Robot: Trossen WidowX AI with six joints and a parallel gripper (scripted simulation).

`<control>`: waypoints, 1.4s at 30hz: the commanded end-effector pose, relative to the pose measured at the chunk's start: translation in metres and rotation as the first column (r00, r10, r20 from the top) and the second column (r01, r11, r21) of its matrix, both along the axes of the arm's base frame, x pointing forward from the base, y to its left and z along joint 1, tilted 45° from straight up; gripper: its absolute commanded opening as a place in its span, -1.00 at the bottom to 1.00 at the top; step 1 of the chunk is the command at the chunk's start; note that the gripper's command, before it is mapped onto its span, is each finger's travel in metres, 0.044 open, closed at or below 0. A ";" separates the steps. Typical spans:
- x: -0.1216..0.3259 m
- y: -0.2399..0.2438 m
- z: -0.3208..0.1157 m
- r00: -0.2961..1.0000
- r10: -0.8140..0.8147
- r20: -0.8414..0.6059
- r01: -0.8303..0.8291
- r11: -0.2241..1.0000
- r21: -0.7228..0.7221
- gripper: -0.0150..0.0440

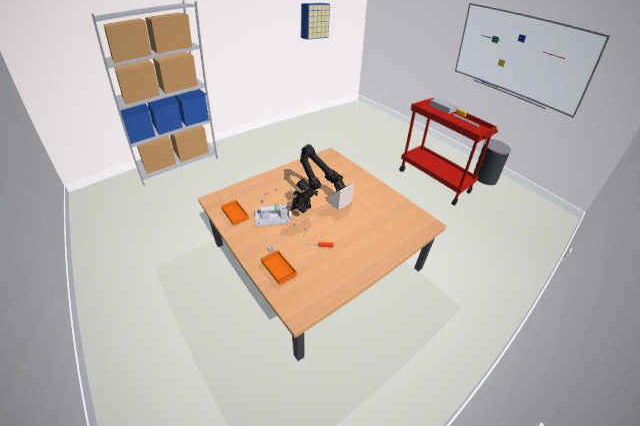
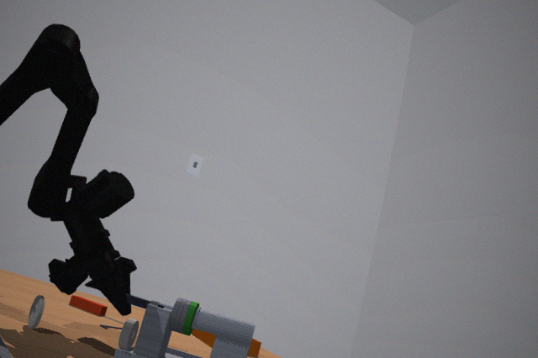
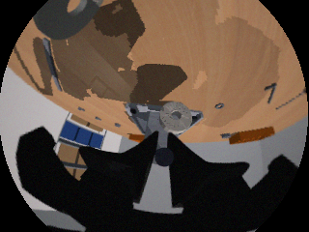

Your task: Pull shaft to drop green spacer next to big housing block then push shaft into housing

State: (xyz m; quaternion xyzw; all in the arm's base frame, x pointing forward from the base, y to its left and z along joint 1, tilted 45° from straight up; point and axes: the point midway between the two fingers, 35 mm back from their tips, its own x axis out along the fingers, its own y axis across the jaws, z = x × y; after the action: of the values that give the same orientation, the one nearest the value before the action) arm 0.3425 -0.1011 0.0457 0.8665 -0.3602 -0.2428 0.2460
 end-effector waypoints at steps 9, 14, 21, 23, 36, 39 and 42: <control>-0.003 0.000 -0.001 1.000 -0.003 0.000 0.003 1.000 0.003 -0.49; -0.003 0.001 -0.002 1.000 -0.003 0.000 0.003 1.000 0.003 -0.49; -0.004 0.001 -0.002 1.000 -0.003 0.000 0.003 1.000 0.003 -0.49; -0.004 0.001 -0.002 1.000 -0.003 0.000 0.003 1.000 0.003 -0.49; -0.005 0.001 -0.003 1.000 -0.003 0.000 0.003 1.000 0.003 -0.49; -0.005 0.001 -0.003 1.000 -0.003 0.000 0.003 1.000 0.003 -0.49; -0.006 0.002 -0.003 1.000 -0.003 0.000 0.003 1.000 0.003 -0.49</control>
State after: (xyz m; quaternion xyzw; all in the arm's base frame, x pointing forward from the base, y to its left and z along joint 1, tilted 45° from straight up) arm 0.3386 -0.0994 0.0439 0.8665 -0.3601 -0.2429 0.2460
